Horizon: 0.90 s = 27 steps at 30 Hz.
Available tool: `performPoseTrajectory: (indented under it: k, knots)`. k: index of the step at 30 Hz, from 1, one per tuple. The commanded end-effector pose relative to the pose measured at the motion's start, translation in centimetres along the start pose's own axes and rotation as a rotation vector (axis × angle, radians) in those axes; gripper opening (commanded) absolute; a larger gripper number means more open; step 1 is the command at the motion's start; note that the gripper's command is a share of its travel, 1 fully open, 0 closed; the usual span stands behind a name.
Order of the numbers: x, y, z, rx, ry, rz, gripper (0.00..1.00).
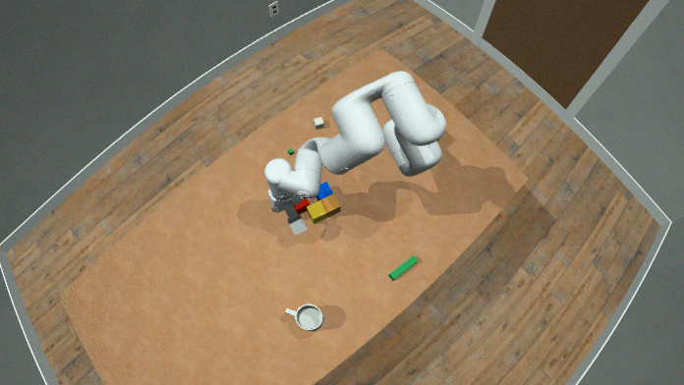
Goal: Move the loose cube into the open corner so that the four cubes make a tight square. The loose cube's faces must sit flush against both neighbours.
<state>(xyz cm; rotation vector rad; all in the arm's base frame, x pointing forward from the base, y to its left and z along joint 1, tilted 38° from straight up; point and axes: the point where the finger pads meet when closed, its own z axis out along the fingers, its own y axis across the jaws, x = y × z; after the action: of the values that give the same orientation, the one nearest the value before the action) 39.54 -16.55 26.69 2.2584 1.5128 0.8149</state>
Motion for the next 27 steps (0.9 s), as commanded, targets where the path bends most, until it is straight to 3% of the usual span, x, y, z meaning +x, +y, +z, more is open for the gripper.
performPoseTrajectory:
  k: [1,27]
  knots:
    - [0.0,-0.1,-0.1,-0.004,0.0,0.0,0.0]
    - [0.0,-1.5,-0.1,-0.004,0.0,0.0,0.0]
